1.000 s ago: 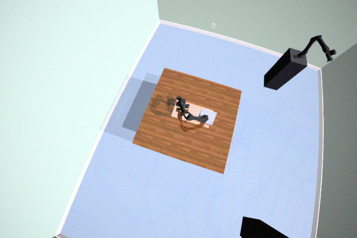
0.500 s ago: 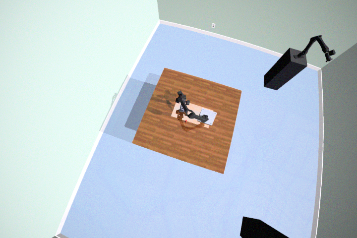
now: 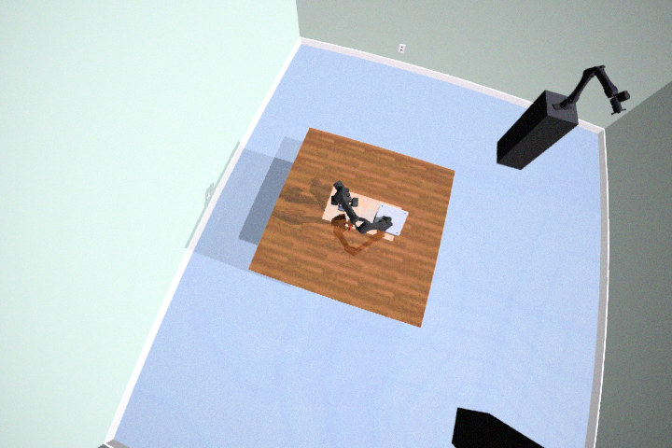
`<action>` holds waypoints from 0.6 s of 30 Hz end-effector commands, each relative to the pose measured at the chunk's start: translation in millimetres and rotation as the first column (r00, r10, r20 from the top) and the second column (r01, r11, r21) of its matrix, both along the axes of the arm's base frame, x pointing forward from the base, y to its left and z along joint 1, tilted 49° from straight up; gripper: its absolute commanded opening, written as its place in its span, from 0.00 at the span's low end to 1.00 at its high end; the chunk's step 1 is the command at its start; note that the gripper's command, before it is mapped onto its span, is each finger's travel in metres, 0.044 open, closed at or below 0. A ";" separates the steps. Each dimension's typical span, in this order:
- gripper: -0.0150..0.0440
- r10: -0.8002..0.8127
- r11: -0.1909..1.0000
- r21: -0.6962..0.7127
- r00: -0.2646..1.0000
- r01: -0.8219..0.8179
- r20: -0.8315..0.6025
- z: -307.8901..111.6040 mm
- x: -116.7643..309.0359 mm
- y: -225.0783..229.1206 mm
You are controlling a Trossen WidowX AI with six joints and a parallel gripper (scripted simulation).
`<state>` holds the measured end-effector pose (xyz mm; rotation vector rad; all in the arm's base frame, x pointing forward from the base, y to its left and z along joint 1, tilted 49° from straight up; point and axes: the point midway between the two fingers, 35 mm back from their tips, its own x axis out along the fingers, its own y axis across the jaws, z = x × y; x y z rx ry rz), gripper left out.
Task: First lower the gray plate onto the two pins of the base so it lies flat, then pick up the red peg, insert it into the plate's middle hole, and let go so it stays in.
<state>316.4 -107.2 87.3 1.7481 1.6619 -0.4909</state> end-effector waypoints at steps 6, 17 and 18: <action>1.00 0.138 0.990 -0.018 0.981 -0.136 0.134 59.0 -61.1 72.7; 1.00 0.176 0.984 -0.028 0.969 -0.174 0.175 47.9 -75.2 117.0; 1.00 0.176 0.984 -0.027 0.969 -0.174 0.175 46.6 -75.1 118.5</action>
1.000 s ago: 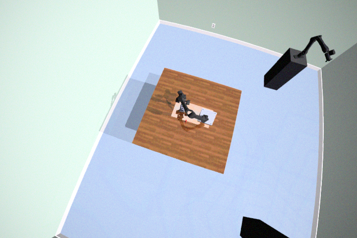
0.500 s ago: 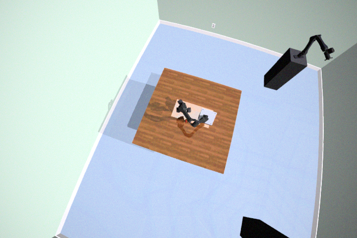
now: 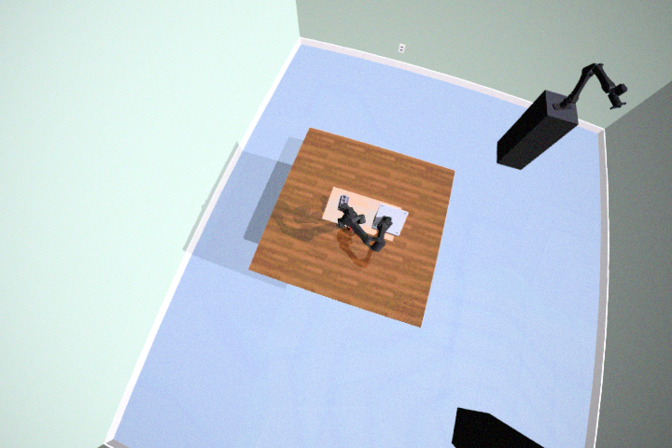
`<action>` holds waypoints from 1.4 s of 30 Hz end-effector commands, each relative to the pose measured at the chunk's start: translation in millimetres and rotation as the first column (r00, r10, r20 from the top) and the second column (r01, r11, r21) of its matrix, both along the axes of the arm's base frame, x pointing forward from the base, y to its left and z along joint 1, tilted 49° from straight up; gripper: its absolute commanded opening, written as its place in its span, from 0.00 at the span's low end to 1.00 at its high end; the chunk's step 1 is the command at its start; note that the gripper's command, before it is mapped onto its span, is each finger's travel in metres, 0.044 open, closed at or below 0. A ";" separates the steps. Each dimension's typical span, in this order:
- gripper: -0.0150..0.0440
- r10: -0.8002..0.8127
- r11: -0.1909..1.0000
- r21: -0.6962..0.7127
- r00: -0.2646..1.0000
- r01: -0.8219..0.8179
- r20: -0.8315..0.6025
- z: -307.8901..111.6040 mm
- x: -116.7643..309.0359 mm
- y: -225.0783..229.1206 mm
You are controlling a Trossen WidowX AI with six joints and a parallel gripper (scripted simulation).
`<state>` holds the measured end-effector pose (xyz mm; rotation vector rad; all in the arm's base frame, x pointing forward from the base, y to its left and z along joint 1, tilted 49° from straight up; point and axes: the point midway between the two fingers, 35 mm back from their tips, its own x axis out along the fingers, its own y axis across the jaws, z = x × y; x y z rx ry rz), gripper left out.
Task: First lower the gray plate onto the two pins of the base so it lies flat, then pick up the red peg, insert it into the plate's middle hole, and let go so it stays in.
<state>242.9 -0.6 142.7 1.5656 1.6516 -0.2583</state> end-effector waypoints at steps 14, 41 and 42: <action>1.00 0.003 1.000 0.008 1.000 -0.003 -0.006 -23.7 3.3 27.9; 1.00 0.003 1.000 0.010 1.000 -0.003 -0.005 -51.9 8.3 60.9; 1.00 0.003 1.000 0.011 1.000 -0.003 -0.005 -52.8 8.3 62.2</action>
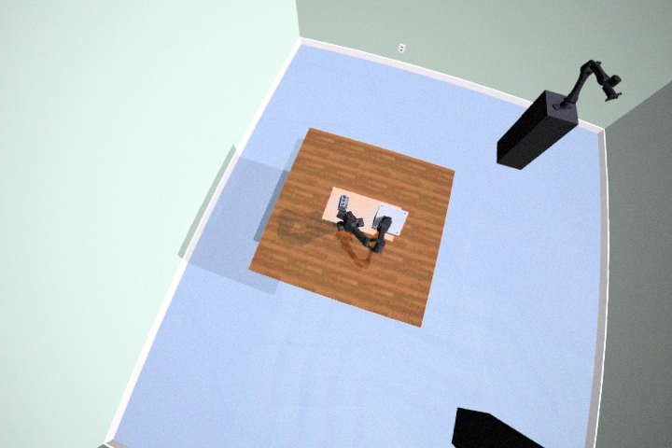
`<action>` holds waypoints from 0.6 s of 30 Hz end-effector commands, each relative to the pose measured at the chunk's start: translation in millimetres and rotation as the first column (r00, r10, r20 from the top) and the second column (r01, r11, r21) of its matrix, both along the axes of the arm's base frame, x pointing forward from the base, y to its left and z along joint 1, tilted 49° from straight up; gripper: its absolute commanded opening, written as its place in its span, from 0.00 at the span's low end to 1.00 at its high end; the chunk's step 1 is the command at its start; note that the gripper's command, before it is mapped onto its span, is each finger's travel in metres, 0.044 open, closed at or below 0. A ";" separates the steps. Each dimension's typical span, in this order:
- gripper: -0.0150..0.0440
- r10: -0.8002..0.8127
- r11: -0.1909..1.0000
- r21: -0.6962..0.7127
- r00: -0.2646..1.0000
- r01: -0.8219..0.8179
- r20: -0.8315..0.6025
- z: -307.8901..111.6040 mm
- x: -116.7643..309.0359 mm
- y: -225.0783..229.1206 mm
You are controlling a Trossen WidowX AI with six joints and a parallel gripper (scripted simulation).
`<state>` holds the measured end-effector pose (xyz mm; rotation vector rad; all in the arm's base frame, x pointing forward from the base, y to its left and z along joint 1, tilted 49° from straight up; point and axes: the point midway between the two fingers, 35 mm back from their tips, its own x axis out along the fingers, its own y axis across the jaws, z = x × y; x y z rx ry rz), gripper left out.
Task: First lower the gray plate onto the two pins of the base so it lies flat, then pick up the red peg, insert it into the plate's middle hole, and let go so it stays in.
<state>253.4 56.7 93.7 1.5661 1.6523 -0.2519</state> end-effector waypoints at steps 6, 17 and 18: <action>0.87 0.001 1.000 0.008 1.000 -0.001 -0.008 -5.2 -2.1 6.7; 0.38 0.001 1.000 0.008 1.000 -0.001 -0.008 -5.2 -2.1 6.7; 0.33 0.001 1.000 0.008 1.000 -0.001 -0.008 -5.2 -2.1 6.7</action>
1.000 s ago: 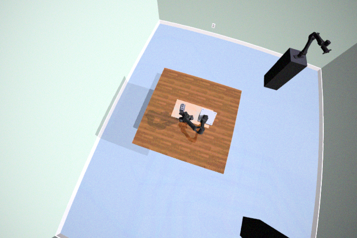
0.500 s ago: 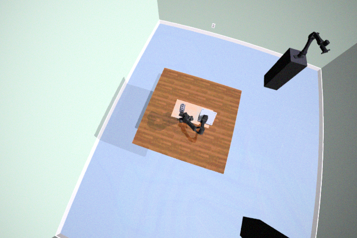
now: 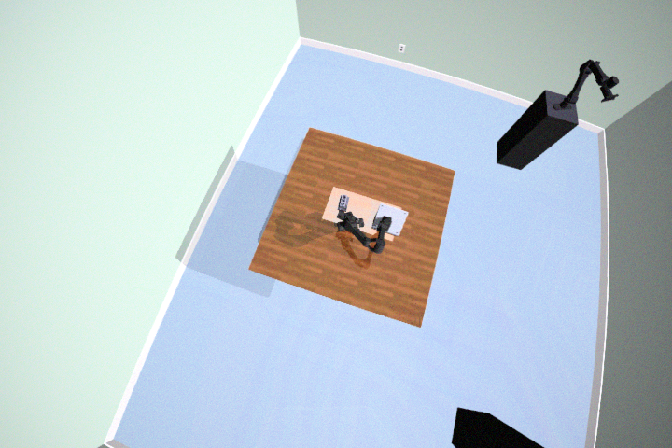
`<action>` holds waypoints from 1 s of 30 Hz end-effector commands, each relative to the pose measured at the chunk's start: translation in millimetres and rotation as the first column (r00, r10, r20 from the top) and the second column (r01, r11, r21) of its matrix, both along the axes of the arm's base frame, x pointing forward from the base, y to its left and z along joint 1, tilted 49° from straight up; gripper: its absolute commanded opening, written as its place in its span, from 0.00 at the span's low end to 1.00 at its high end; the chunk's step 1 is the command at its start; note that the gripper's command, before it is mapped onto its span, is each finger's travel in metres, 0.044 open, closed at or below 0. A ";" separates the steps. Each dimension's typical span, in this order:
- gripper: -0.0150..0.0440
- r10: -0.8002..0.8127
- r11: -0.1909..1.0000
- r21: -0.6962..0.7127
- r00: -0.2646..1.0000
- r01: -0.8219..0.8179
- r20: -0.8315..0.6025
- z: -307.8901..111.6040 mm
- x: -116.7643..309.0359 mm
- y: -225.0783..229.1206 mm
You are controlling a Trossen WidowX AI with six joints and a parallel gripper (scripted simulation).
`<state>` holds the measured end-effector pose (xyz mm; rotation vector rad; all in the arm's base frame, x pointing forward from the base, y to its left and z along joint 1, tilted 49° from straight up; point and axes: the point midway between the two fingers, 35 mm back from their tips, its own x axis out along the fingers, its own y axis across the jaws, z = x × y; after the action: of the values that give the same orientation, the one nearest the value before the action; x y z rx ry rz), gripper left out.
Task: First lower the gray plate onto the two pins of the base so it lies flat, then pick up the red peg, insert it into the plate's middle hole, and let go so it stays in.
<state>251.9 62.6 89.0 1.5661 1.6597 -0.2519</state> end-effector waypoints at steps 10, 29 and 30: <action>0.25 -0.002 1.000 0.005 1.000 0.002 -0.003 -0.4 -0.6 0.8; 0.25 -0.005 1.000 -0.011 1.000 0.005 -0.005 27.5 0.0 -36.9; 0.25 -0.005 1.000 -0.011 1.000 0.005 -0.006 29.5 -0.1 -39.3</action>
<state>250.8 30.2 113.4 1.5688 1.6588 -0.2663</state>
